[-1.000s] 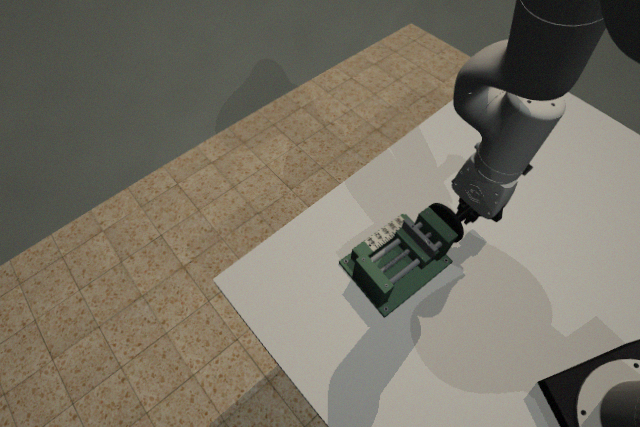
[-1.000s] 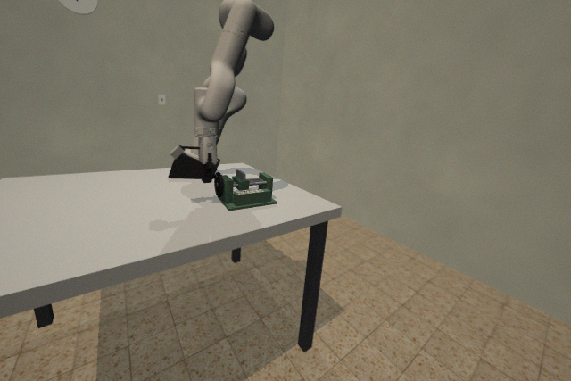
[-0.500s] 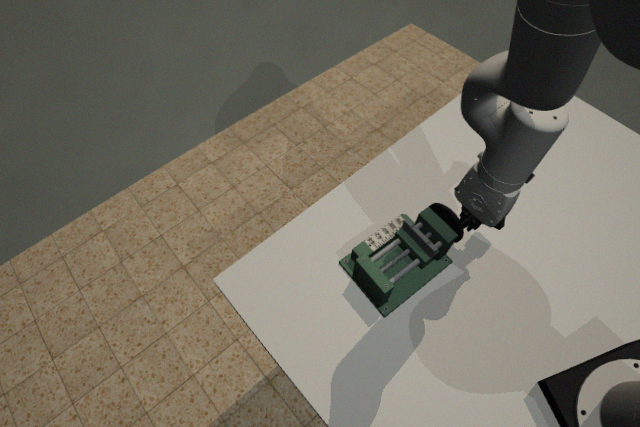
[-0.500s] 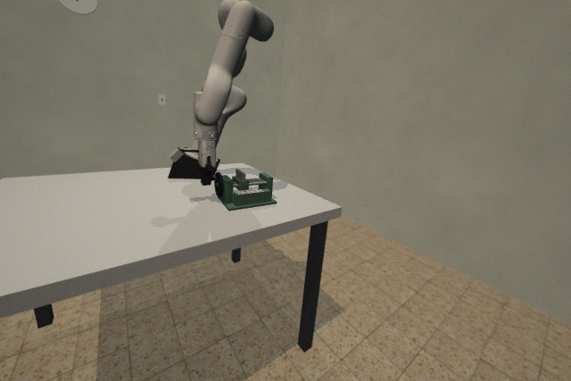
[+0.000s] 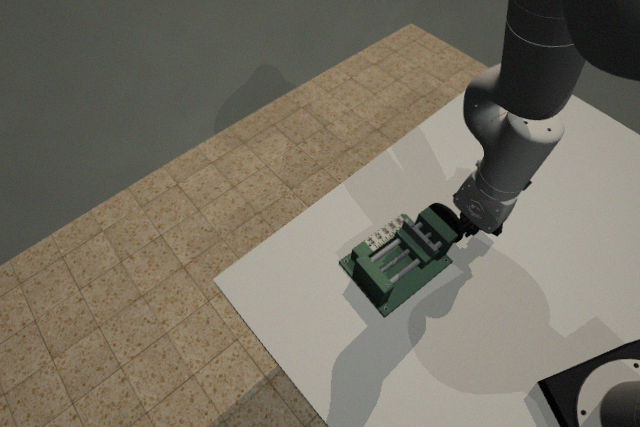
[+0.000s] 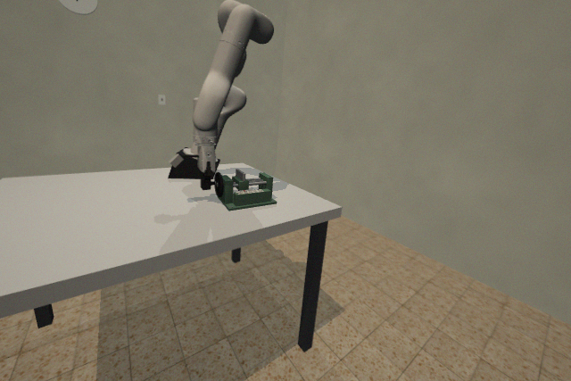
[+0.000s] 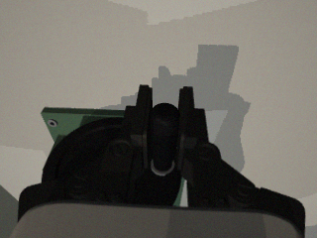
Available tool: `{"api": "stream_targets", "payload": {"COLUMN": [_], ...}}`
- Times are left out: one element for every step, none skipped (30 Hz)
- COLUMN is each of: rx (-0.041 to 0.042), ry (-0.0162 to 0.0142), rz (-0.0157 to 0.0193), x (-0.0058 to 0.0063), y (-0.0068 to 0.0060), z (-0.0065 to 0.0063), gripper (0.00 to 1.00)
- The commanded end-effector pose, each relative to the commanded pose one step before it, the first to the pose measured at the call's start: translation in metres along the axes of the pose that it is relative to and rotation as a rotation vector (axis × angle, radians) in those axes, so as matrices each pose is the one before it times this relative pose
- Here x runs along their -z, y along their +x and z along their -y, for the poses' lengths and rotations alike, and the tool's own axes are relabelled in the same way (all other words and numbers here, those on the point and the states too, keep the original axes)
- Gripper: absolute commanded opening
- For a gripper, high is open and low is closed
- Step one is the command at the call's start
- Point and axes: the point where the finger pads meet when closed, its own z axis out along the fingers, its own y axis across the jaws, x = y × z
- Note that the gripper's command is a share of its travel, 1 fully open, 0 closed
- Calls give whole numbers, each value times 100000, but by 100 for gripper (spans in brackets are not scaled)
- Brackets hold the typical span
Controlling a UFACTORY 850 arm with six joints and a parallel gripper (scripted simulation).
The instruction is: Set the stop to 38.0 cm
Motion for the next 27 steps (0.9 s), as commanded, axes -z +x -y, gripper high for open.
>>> {"api": "stream_targets", "payload": {"rx": [20,0,0,0,0,0,0,0,0,0,0,0,0,0,0,0,0,0,0,0,0,0,0,0,0,0,0], "ry": [257,-1,0,0,0,0,0,0,0,0,0,0,0,0,0,0,1,0,0,-1,1,0,0,-1,1,1,0], "rz": [-73,-2,1,-1,0,0,0,0,1,0,0,0,-1,2,0,-2,2,1,-1,-2,3,1,-1,-3,1,3,1], "x": [-814,-239,-314,-312,-308,-250,-226,-180,-125,-86,0,0,-80,-35,-34,-34,-5,-2,-1,0,22,22,23,23,34,42,42], "y": [19,0,0,0,0,1,0,0,0,0,0,0,0,0,0,0,0,0,0,0,0,0,0,0,0,0,0], "z": [241,90,179,209,253,283,291,305,261,230,0,0,224,186,185,184,160,157,156,154,137,136,135,134,125,119,118], "gripper": [6,6,6,6,6,6,6,6,6,6,6,6,6,6,6,6,6,6,6,6,6,6,6,6,6,6,6]}}
